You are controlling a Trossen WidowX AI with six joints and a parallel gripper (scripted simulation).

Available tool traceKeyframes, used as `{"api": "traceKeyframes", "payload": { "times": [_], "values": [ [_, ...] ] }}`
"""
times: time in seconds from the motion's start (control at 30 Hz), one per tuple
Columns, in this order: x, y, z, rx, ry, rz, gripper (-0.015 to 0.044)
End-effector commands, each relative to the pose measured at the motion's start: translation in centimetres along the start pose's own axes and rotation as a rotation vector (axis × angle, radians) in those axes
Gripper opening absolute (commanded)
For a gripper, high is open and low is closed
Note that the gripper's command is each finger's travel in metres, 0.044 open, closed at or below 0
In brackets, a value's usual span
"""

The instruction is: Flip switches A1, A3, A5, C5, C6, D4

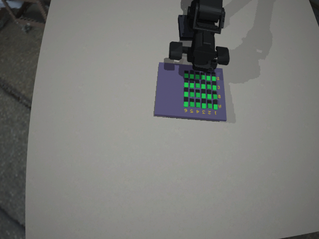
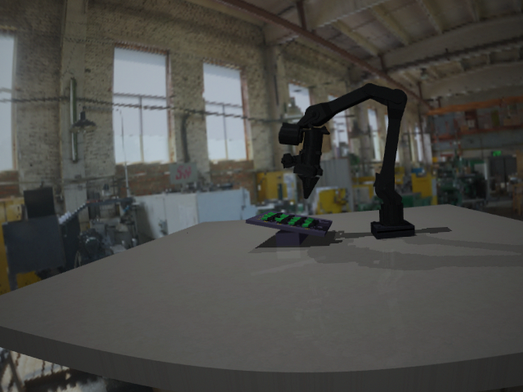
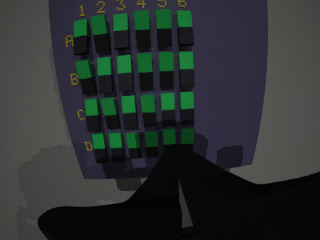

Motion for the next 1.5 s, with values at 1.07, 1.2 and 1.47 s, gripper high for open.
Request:
{"api": "traceKeyframes", "payload": {
  "times": [1.07, 1.2, 1.47],
  "values": [
    [1.7, -2.0, 5.8, 0.026, -0.001, 0.001, 0.0000],
    [1.7, -2.0, 5.8, 0.026, -0.001, 0.001, 0.0000],
    [1.7, -2.0, 5.8, 0.026, -0.001, 0.001, 0.0000]
  ]
}}
Point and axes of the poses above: the point midway between the two fingers, 35 mm back from their tips, its own z axis out along the fingers, its own x axis across the jaws, y = z × x, the point moved 4 cm from there along -z, back along the fingers, and after that the axes turned 2 degrees about z, right-handed, at the moved point
